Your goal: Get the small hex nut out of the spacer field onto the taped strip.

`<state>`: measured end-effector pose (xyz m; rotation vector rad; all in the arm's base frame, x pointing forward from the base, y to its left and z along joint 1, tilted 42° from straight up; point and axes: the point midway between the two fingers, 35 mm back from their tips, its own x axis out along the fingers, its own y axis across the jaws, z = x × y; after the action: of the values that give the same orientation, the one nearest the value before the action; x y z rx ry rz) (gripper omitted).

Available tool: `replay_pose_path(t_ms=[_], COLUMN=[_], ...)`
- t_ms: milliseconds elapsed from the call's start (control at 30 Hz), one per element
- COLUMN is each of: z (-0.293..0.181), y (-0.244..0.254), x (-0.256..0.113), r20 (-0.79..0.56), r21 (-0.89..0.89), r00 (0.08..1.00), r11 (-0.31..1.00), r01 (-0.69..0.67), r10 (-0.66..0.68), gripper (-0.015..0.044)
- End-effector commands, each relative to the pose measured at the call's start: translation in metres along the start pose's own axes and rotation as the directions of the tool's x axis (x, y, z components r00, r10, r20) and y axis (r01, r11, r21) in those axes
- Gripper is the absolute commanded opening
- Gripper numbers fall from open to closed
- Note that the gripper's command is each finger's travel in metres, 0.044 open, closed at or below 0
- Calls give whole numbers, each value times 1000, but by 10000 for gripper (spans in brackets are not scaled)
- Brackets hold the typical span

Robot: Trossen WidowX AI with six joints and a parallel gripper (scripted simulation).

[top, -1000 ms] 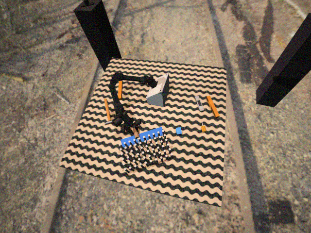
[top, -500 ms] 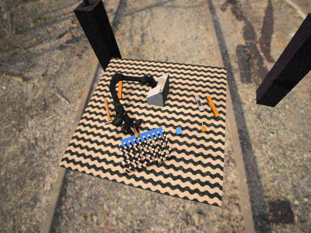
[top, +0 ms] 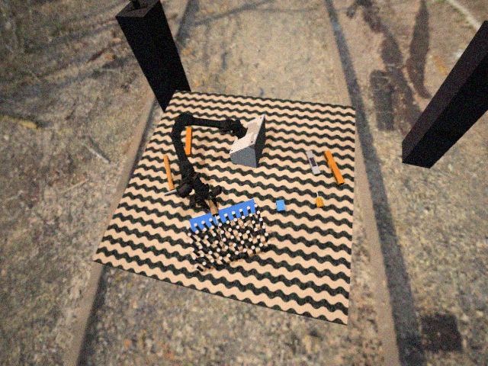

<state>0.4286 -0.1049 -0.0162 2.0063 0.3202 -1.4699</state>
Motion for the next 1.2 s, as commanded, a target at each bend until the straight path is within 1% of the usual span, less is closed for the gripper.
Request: replay_pose_path(t_ms=[0, 1167], z=[3, 27], y=[0, 0], x=[-3, -18], r20=[0, 2], r21=[-4, -5], r00=[1000, 1000], r11=[1000, 1000], r01=[-2, -2], r10=[2, 2], gripper=[0, 0])
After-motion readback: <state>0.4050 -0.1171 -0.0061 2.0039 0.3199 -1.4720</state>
